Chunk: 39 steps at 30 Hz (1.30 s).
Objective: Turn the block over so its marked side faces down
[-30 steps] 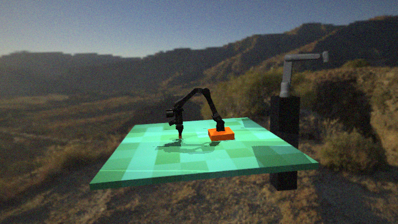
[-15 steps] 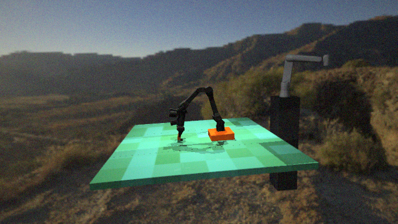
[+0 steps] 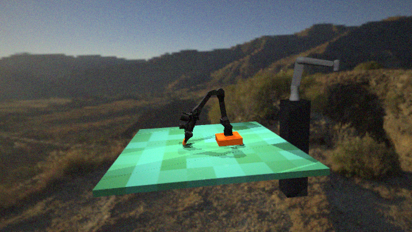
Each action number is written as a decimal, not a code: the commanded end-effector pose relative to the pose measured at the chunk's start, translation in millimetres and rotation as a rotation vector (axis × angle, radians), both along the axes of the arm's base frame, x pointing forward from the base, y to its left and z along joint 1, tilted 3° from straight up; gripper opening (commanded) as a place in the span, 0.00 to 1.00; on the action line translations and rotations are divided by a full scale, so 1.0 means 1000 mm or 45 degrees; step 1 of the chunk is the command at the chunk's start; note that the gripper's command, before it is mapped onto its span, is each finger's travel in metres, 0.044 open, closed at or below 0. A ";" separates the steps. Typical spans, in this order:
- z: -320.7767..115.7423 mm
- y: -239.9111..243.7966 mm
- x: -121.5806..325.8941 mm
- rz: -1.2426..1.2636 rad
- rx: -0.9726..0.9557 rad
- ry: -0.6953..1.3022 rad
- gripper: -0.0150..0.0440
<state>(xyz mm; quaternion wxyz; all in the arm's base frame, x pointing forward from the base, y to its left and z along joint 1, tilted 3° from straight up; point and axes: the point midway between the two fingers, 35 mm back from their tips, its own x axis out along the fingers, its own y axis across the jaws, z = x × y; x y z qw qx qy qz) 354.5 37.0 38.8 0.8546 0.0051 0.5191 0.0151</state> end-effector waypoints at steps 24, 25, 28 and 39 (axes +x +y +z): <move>-0.016 0.002 0.010 -0.011 0.008 -0.387 0.25; -0.018 0.002 0.011 -0.011 0.008 -0.403 0.25; -0.024 0.003 0.014 -0.011 0.008 -0.452 0.25; -0.038 0.004 0.017 -0.014 0.010 -0.631 0.25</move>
